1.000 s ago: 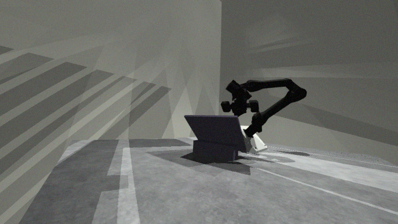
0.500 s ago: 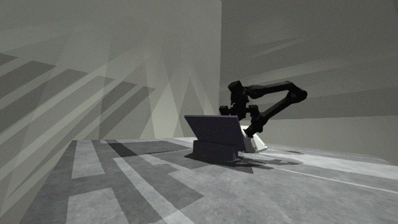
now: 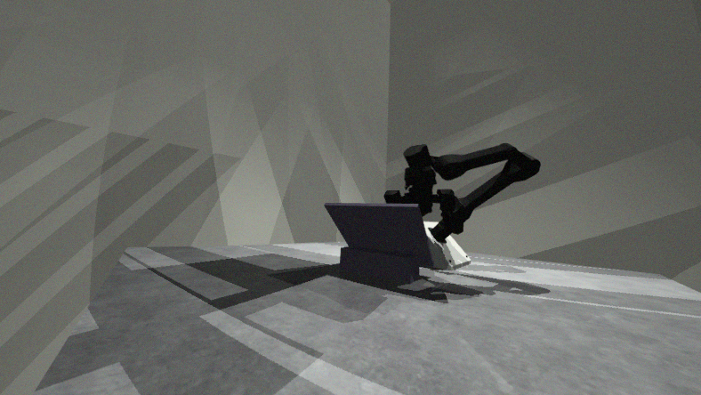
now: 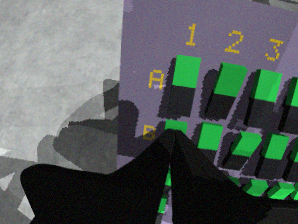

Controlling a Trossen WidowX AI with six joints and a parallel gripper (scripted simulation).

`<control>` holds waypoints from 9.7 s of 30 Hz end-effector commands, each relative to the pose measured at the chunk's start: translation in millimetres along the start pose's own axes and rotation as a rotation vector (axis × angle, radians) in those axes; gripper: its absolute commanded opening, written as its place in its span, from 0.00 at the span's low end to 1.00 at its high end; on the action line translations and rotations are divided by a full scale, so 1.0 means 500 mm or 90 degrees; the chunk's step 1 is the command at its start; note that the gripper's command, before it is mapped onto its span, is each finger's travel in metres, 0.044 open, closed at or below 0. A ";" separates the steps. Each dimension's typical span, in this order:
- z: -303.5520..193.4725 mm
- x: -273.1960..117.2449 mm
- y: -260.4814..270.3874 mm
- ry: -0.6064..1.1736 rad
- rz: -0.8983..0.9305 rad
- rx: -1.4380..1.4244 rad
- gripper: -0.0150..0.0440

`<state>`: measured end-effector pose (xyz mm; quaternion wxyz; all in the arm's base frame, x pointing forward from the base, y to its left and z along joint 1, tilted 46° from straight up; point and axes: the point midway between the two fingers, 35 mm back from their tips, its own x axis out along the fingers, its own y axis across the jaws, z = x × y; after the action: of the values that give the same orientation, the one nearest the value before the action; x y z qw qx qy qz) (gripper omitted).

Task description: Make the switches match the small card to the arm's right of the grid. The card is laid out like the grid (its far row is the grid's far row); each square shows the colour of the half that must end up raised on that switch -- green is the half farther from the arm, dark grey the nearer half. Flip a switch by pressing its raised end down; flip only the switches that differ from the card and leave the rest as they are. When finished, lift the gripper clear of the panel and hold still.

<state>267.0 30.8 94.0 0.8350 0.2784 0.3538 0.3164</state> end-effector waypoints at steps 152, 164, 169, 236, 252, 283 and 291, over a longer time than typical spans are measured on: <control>-0.083 0.011 -0.001 0.001 -0.003 0.006 0.25; -0.083 0.014 -0.001 0.001 -0.003 0.006 0.25; -0.083 0.015 -0.001 0.001 -0.003 0.006 0.25; -0.167 -0.018 -0.197 0.002 -0.005 0.003 0.25; -0.166 0.006 -0.197 0.002 -0.005 0.003 0.25; -0.166 0.011 -0.197 0.002 -0.005 0.003 0.25; -0.166 0.013 -0.197 0.001 -0.005 0.003 0.25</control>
<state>239.6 -8.8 -26.1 0.8361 0.2756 0.3570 0.3124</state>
